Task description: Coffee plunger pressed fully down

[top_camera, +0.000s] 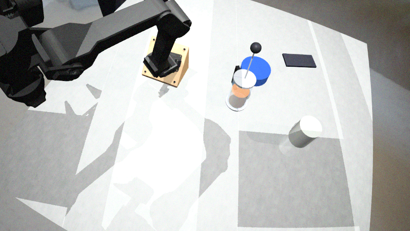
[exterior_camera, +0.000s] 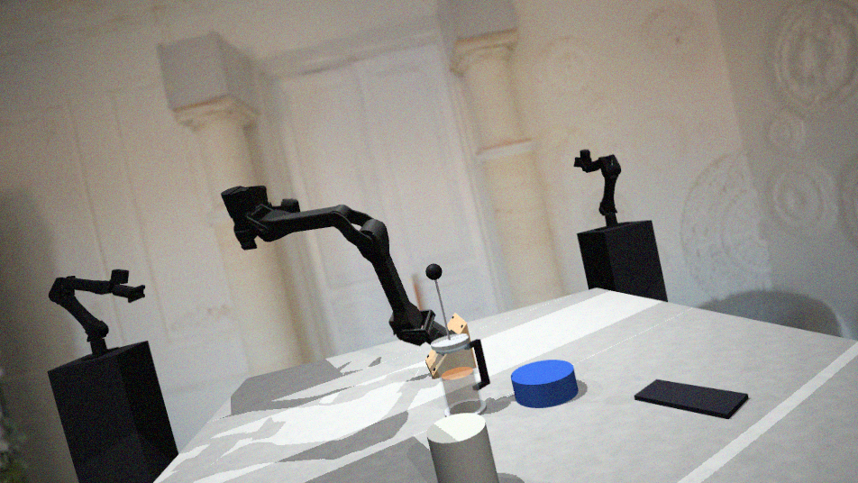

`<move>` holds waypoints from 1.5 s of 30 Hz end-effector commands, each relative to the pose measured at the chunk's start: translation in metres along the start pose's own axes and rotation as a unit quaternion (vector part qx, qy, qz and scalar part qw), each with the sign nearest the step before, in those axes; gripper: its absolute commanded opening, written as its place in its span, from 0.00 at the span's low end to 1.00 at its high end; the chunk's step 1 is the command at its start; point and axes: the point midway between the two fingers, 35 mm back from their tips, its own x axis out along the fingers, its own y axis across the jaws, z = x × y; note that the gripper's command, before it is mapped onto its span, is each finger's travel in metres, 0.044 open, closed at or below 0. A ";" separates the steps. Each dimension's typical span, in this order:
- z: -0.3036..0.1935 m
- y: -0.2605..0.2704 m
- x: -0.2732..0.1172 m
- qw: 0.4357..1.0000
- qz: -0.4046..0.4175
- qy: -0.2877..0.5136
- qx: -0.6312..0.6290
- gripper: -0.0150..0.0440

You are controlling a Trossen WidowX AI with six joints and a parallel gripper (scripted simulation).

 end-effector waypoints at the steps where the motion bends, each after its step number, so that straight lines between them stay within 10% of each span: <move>1: -0.001 0.002 0.000 1.000 0.004 0.002 -0.002 0.98; 34: -0.113 0.078 -0.064 0.939 0.269 0.210 -0.041 1.00; 45: -0.189 0.083 -0.193 0.818 0.416 0.378 -0.120 1.00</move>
